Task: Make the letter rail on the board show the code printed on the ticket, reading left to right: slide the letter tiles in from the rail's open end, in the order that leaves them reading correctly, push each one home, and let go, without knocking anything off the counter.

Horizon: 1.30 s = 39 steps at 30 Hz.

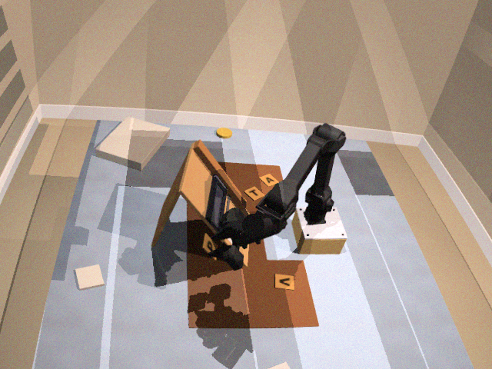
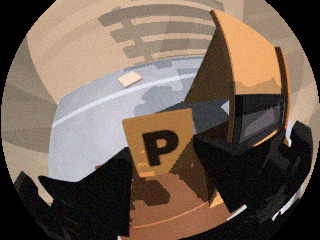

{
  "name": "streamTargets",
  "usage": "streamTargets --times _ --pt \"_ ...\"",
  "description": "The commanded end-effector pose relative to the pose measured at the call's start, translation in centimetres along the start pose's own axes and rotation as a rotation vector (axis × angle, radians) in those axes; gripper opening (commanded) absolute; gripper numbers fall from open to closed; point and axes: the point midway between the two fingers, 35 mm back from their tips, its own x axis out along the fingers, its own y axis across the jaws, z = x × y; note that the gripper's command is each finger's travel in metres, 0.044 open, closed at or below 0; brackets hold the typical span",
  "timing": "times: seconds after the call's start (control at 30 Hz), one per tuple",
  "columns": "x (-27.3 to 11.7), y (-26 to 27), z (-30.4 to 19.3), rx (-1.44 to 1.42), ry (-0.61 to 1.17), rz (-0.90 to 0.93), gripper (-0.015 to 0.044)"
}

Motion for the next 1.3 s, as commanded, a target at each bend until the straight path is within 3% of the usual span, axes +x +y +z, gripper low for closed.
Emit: streamTargets --times 0.0,1.27 --pt "-0.1 -0.3 0.2 -0.001 -0.002 0.003 0.0" --pt "-0.1 -2.2 0.2 -0.003 -0.002 0.002 0.0"
